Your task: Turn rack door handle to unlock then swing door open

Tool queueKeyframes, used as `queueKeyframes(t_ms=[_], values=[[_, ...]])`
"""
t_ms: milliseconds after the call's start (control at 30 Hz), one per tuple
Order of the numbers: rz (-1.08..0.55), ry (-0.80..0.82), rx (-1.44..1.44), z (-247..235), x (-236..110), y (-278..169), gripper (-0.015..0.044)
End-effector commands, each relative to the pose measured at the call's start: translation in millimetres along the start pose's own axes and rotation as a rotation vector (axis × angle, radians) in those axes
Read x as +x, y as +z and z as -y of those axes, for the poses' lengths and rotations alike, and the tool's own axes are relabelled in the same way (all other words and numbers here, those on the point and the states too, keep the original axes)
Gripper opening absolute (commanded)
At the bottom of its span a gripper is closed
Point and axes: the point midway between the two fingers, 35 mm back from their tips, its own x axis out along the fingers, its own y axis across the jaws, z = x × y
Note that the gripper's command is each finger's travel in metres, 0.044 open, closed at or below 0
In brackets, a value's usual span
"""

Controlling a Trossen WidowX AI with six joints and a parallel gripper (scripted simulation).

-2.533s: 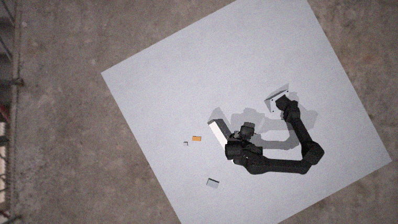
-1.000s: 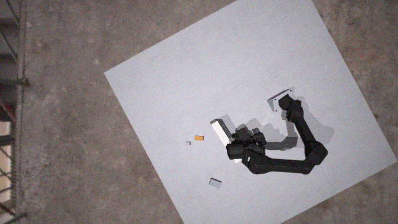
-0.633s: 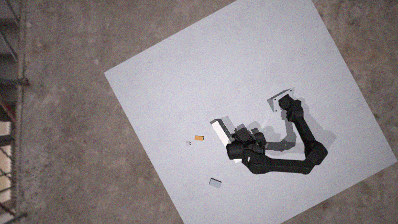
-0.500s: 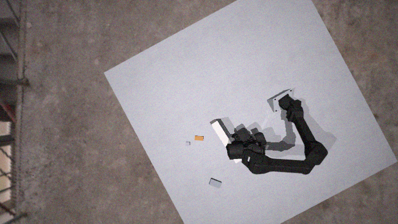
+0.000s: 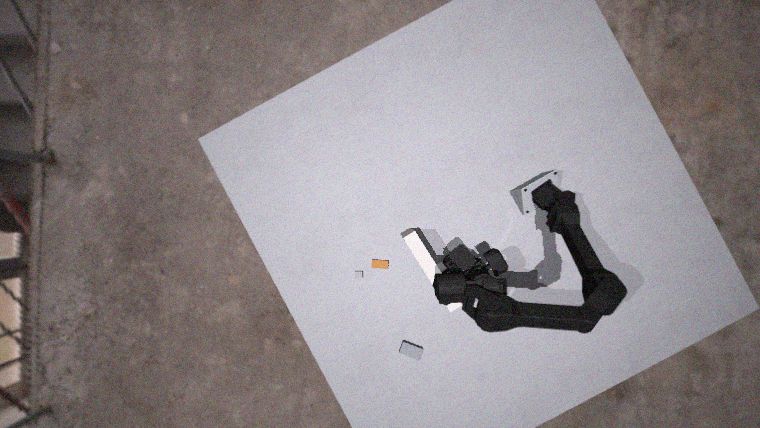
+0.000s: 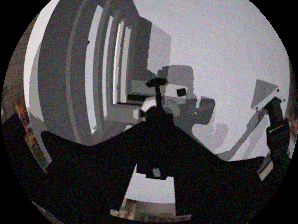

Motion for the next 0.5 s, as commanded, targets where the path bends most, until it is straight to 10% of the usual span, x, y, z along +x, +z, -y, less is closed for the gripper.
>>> queueKeyframes(t_ms=[0,467], values=[[0.002,-0.003,-0.067,6,0,3,0.0015],[0.002,-0.004,-0.322,21,0,12,0.0015]])
